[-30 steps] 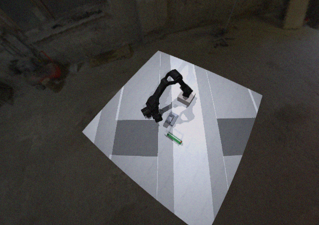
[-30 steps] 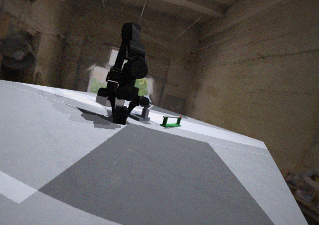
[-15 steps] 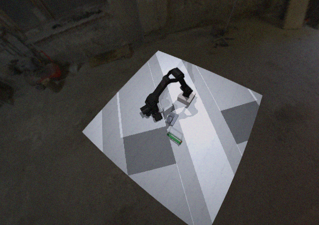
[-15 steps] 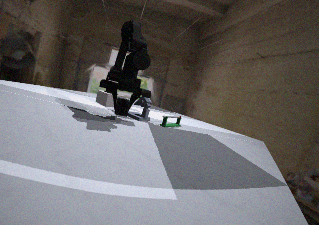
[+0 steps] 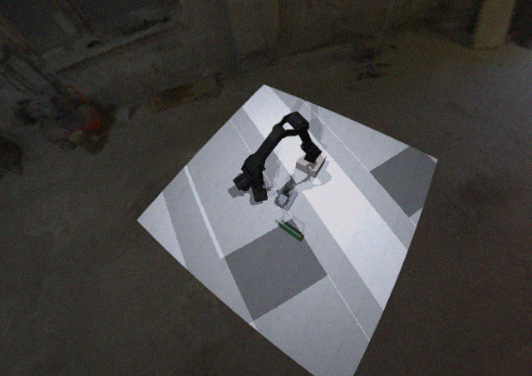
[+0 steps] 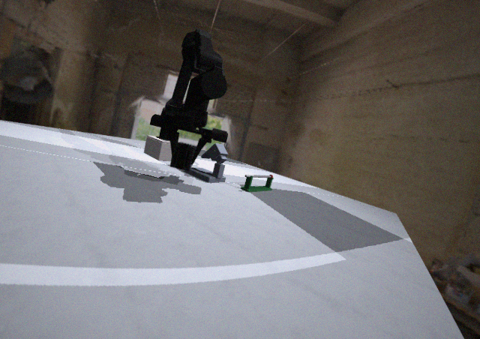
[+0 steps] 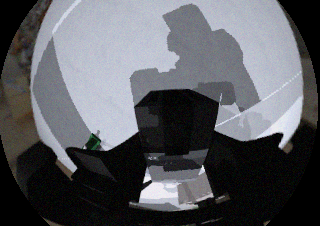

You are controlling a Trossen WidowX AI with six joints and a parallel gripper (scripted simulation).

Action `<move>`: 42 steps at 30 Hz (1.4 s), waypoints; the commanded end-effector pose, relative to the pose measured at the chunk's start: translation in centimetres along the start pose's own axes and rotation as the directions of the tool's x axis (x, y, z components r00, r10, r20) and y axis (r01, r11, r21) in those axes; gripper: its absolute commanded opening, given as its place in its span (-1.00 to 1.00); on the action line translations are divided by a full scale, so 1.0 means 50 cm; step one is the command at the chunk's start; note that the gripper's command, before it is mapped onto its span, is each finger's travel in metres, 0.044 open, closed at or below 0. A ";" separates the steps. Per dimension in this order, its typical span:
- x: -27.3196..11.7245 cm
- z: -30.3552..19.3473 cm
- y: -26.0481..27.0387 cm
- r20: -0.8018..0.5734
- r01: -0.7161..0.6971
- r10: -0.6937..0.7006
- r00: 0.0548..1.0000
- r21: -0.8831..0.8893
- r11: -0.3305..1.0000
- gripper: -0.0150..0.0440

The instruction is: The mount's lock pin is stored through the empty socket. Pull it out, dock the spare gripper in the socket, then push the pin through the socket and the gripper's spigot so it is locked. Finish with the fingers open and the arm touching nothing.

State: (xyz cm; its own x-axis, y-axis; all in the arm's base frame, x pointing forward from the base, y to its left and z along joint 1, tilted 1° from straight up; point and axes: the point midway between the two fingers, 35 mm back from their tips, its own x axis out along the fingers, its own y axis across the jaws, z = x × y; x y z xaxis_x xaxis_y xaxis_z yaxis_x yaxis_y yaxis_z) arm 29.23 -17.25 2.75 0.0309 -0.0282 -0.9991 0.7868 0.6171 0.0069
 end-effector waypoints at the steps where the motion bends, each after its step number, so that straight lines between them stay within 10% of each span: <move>1: -0.002 -0.001 -0.001 0.003 -0.002 0.001 1.000 0.090 0.996 -0.49; 42: -0.007 -0.015 -0.013 0.002 -0.002 0.000 1.000 0.897 0.442 -0.49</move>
State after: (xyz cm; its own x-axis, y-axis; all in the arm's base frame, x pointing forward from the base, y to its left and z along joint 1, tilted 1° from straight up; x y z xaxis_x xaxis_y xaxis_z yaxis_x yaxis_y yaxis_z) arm 28.21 -17.02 2.85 0.0252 -0.0253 -0.9994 0.9272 -0.3730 0.0329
